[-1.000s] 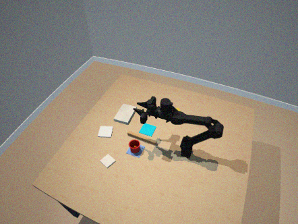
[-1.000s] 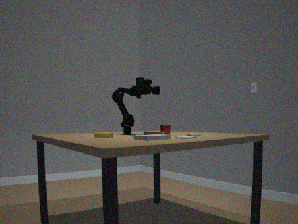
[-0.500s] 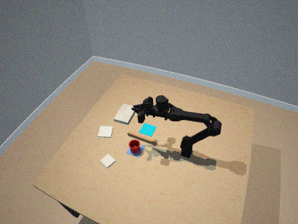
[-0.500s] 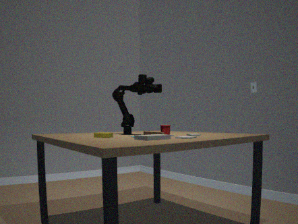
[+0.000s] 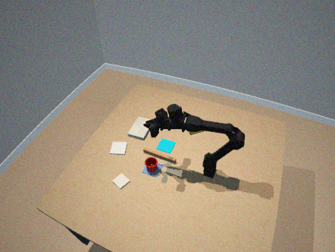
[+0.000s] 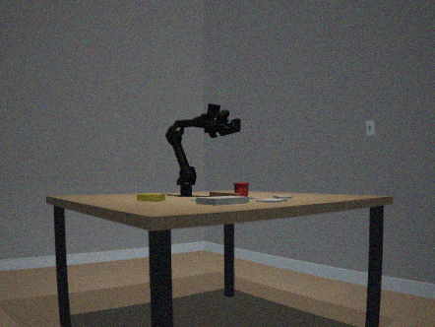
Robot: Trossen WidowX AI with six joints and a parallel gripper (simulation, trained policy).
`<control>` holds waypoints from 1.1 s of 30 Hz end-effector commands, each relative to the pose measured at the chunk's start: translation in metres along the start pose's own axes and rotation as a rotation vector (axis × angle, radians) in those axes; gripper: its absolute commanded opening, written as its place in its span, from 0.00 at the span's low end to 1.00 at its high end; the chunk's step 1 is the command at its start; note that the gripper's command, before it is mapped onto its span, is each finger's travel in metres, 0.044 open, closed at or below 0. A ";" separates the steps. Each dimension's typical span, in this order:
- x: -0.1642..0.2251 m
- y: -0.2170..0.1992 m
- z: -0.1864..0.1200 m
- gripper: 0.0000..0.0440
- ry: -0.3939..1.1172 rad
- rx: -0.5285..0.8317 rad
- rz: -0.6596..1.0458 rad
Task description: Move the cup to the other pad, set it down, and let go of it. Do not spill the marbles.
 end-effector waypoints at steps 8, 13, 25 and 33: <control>-0.003 0.013 0.012 0.30 0.132 -0.019 0.131; -0.003 0.019 0.017 0.31 0.195 -0.018 0.193; -0.001 0.032 0.028 0.33 0.352 0.009 0.346; 0.004 0.040 0.035 0.33 0.461 0.049 0.445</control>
Point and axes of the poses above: the point midway between the two fingers, 35 mm back from their tips, its own z axis out along the fingers, its own y axis across the jaws, x = y × z, the point moved 4 cm from there along -z, back along the fingers, and after that the axes turned 8 degrees about -z, right-handed, at the moved point
